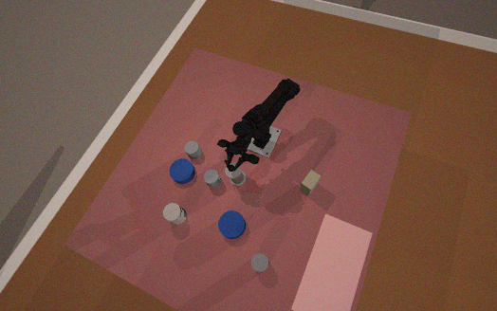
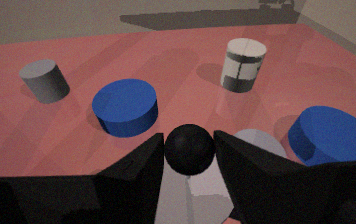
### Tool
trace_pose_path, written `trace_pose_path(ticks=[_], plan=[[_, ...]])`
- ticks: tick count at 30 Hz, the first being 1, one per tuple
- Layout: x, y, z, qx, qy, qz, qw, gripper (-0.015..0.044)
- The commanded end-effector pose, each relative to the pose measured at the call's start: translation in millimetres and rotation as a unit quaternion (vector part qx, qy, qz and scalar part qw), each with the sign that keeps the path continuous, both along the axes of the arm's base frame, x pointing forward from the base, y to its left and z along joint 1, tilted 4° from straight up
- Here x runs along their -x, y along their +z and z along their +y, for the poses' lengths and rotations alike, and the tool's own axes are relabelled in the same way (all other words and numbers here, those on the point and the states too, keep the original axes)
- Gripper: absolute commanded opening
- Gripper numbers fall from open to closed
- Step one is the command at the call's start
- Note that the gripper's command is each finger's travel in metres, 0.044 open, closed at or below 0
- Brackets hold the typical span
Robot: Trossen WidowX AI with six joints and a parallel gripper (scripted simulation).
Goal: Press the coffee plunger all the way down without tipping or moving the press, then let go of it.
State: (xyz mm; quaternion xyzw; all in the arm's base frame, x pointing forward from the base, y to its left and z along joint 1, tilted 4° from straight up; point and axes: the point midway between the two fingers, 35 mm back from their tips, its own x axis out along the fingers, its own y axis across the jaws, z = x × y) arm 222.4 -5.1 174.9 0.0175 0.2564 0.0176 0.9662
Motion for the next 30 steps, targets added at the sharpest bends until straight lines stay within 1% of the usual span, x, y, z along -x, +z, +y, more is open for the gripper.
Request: trace_pose_path(ticks=[1, 30], plan=[[-0.2, -8.8, 0.4, -0.006, -0.002, 0.015, 1.000, 0.0124], [-3.3, -8.2, 0.3, -0.006, -0.002, 0.015, 1.000, 0.0124]])
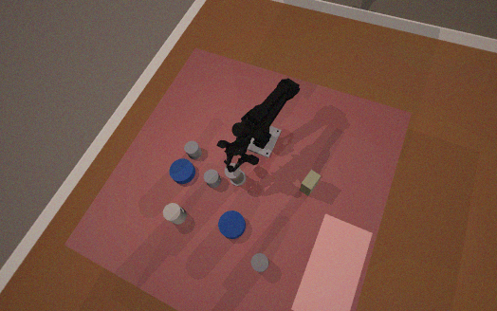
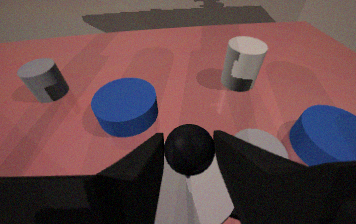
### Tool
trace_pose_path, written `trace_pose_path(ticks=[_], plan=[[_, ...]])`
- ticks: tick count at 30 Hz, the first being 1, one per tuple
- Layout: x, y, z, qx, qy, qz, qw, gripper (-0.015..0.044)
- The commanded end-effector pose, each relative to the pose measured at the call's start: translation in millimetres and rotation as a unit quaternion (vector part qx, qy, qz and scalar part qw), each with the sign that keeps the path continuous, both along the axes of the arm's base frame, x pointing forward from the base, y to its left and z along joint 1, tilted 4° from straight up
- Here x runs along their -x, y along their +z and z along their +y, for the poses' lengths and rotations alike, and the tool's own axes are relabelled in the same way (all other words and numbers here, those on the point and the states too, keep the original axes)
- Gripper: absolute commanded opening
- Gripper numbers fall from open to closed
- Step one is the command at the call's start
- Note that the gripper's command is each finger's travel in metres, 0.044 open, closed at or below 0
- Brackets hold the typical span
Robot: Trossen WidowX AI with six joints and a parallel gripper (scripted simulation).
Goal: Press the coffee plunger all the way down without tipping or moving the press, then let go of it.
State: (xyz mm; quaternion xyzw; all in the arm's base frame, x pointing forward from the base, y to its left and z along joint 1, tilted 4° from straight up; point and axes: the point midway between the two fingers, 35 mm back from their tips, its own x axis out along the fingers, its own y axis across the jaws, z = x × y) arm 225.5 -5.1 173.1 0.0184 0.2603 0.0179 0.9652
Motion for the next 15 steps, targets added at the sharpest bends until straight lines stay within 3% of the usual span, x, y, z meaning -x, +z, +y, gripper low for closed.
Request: trace_pose_path(ticks=[1, 15], plan=[[-0.3, -6.3, 0.3, -0.005, -0.002, 0.011, 1.000, 0.0124], [-1.4, -6.2, 0.3, -0.005, -0.002, 0.011, 1.000, 0.0124]])
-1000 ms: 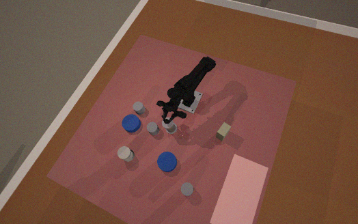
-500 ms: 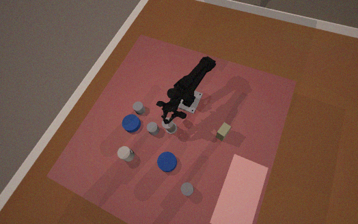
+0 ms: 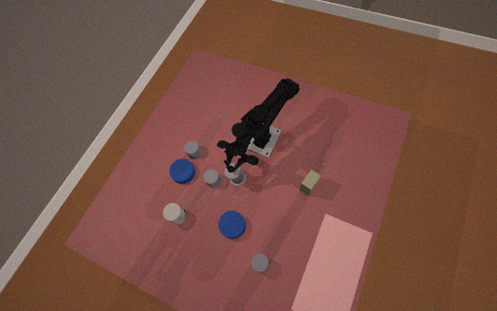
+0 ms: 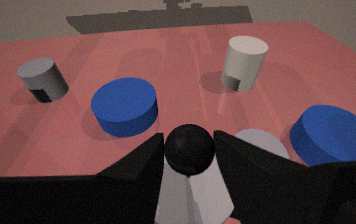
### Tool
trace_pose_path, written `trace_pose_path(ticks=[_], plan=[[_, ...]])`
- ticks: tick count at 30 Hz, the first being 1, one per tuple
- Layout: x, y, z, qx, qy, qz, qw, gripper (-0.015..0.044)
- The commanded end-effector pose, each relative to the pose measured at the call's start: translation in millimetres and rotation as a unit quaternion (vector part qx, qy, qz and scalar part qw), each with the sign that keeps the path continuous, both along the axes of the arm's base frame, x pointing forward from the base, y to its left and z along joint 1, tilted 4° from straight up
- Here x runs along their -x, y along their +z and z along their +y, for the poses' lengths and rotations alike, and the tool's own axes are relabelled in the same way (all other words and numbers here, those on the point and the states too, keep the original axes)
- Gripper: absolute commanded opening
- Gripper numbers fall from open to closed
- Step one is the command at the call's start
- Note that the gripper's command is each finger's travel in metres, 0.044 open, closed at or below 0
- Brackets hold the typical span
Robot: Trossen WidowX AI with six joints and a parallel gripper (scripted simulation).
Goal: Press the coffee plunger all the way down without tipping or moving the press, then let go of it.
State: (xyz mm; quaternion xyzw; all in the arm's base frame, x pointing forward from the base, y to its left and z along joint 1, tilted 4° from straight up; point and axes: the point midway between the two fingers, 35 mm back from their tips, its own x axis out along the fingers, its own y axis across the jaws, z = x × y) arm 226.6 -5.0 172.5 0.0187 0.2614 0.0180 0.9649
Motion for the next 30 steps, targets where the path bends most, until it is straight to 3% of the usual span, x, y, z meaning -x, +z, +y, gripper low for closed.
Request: trace_pose_path(ticks=[1, 9, 21, 30], plan=[[0.0, 0.0, 0.0, 0.000, 0.000, 0.000, 1.000, 0.0124], [0.0, 0.0, 0.0, 0.000, 0.000, 0.000, 1.000, 0.0124], [0.0, 0.0, 0.0, 0.000, 0.000, 0.000, 1.000, 0.0439], [4.8, 32.3, -2.8, -0.002, -0.001, 0.005, 1.000, 0.0440]])
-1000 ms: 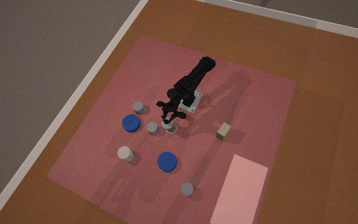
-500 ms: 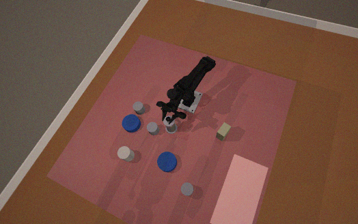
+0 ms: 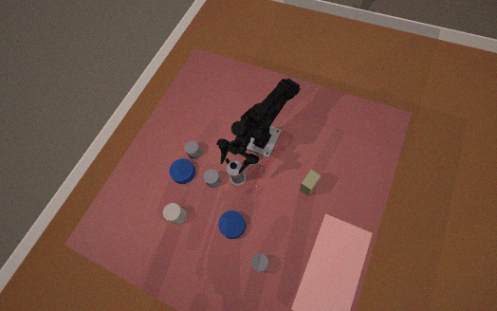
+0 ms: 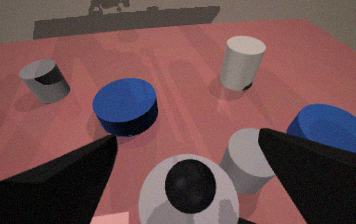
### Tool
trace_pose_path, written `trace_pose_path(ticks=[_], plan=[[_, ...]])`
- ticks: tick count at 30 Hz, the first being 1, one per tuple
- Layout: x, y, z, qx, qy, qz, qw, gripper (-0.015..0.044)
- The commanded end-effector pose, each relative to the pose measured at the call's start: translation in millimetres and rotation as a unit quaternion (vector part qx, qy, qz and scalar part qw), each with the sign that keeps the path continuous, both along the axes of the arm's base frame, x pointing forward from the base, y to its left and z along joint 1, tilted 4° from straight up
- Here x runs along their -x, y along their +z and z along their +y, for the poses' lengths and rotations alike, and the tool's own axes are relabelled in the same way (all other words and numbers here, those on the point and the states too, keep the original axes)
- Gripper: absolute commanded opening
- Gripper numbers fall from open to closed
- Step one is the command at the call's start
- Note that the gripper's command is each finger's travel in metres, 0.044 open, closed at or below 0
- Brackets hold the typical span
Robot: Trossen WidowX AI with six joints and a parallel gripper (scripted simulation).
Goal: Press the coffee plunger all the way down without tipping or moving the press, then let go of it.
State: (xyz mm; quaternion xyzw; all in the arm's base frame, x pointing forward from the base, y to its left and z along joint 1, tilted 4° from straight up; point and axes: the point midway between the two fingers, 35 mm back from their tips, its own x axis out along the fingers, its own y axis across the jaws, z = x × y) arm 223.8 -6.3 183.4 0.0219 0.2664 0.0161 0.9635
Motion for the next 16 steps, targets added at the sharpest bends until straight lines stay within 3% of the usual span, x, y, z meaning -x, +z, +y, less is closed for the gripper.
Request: trace_pose_path(ticks=[1, 5, 16], plan=[[4.0, 31.2, -2.2, 0.000, 0.001, 0.001, 1.000, 0.0440], [13.8, 65.5, -3.9, -0.002, 0.000, 0.006, 1.000, 0.0440], [14.3, 65.2, -3.9, -0.002, 0.000, 0.006, 1.000, 0.0440]])
